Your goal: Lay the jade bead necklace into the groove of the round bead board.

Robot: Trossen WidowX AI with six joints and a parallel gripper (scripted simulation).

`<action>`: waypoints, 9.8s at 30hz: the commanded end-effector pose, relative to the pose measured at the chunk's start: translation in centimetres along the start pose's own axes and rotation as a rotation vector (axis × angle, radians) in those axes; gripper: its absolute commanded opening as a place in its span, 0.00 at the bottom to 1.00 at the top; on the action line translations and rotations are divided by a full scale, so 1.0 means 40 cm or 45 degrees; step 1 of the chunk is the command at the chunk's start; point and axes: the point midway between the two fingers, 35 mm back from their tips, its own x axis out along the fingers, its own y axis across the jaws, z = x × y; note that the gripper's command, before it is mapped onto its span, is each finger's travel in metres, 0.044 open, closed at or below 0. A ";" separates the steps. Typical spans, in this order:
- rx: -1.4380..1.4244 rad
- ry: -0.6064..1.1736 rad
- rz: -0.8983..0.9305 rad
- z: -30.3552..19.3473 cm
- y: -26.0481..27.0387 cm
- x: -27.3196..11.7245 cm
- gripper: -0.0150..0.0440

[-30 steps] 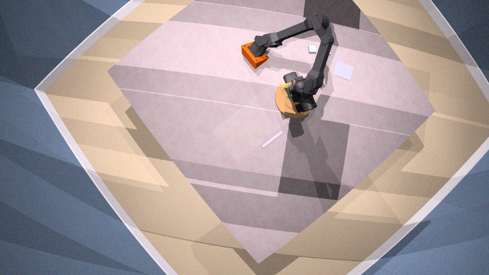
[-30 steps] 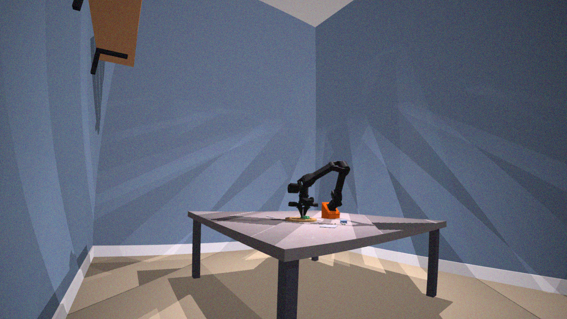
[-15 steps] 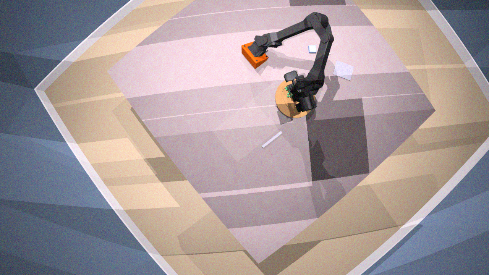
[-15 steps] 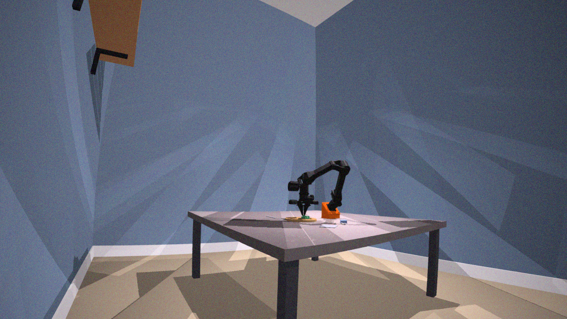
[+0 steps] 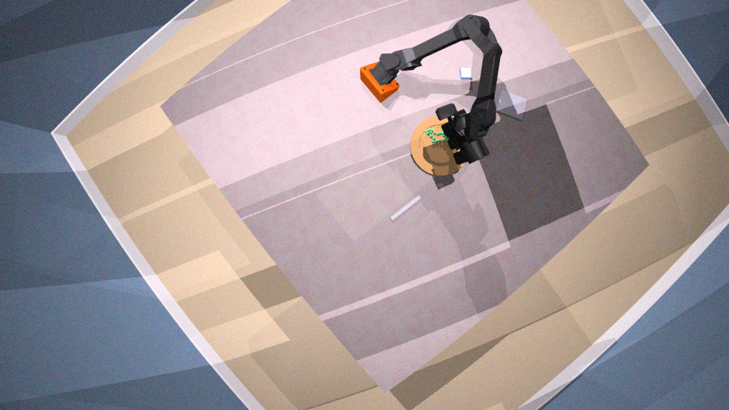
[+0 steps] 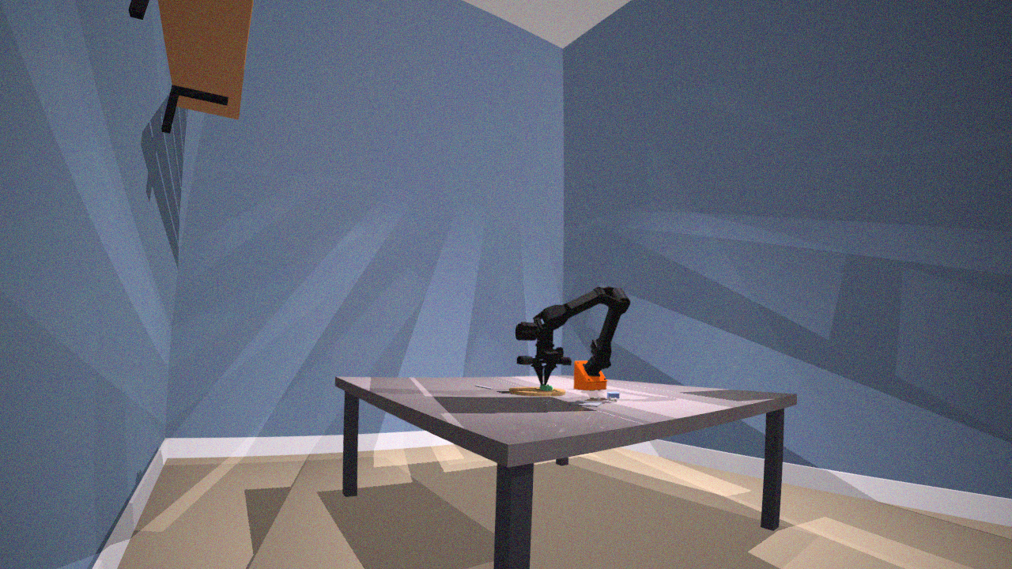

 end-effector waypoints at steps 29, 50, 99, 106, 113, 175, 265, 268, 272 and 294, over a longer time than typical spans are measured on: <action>-0.006 -0.015 0.001 0.076 -0.002 0.043 0.25; -0.006 -0.015 0.001 0.076 -0.002 0.043 0.25; -0.006 -0.015 0.001 0.076 -0.002 0.043 0.25; -0.006 -0.015 0.001 0.076 -0.002 0.043 0.25; -0.006 -0.015 0.001 0.076 -0.002 0.043 0.25; -0.006 -0.015 0.001 0.076 -0.002 0.043 0.25; 0.608 -0.010 0.000 0.025 0.049 0.037 0.76; 0.608 -0.010 0.000 0.025 0.049 0.037 0.63; 0.608 -0.010 0.000 0.025 0.049 0.037 0.45; 0.608 -0.010 0.000 0.025 0.049 0.037 0.25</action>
